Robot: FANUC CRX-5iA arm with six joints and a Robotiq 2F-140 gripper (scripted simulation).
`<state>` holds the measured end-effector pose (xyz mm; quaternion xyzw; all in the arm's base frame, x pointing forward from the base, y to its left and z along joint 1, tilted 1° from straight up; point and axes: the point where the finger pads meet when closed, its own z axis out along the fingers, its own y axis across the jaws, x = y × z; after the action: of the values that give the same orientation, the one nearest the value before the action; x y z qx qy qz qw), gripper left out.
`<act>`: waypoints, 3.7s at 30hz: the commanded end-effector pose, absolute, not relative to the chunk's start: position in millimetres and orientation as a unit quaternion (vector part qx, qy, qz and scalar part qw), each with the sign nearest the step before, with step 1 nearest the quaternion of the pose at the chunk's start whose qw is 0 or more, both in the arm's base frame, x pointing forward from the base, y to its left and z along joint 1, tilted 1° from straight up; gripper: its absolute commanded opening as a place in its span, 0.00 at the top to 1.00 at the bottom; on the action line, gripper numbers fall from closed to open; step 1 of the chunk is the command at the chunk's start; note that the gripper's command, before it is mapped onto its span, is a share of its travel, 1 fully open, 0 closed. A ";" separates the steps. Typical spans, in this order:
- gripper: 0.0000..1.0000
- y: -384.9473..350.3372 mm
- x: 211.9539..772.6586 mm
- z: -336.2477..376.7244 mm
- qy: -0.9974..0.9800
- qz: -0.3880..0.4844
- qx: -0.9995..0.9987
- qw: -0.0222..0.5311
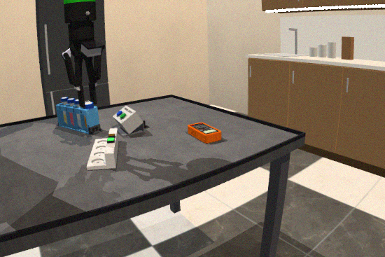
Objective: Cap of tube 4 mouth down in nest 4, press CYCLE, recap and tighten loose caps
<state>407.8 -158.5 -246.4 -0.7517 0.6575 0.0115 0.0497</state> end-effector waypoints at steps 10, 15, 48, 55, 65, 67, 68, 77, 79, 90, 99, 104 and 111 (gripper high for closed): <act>0.70 -74.7 433.8 -244.5 0.772 0.003 -0.636 0.008; 0.70 -37.0 445.0 -243.8 0.772 0.003 -0.636 0.008; 0.70 68.0 476.5 -267.0 0.772 0.003 -0.636 0.008; 0.70 68.1 476.5 -267.0 0.772 0.003 -0.636 0.008; 0.70 68.1 476.5 -271.3 0.772 0.003 -0.636 0.008; 0.70 68.1 476.5 -271.8 0.772 0.003 -0.636 0.008; 0.70 68.1 476.5 -271.8 0.772 0.003 -0.636 0.008; 0.70 68.2 476.6 -276.3 0.772 0.003 -0.636 0.008; 0.70 68.2 476.6 -277.0 0.772 0.003 -0.636 0.008; 0.59 68.2 476.6 -277.0 0.772 0.003 -0.636 0.008; 0.59 68.2 476.6 -277.0 0.772 0.003 -0.636 0.008; 0.59 68.2 476.6 -277.0 0.772 0.003 -0.636 0.008; 0.59 68.3 476.6 -279.0 0.719 0.002 -0.695 0.008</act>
<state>475.9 67.9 -278.5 -0.6561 0.7546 0.0014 0.0072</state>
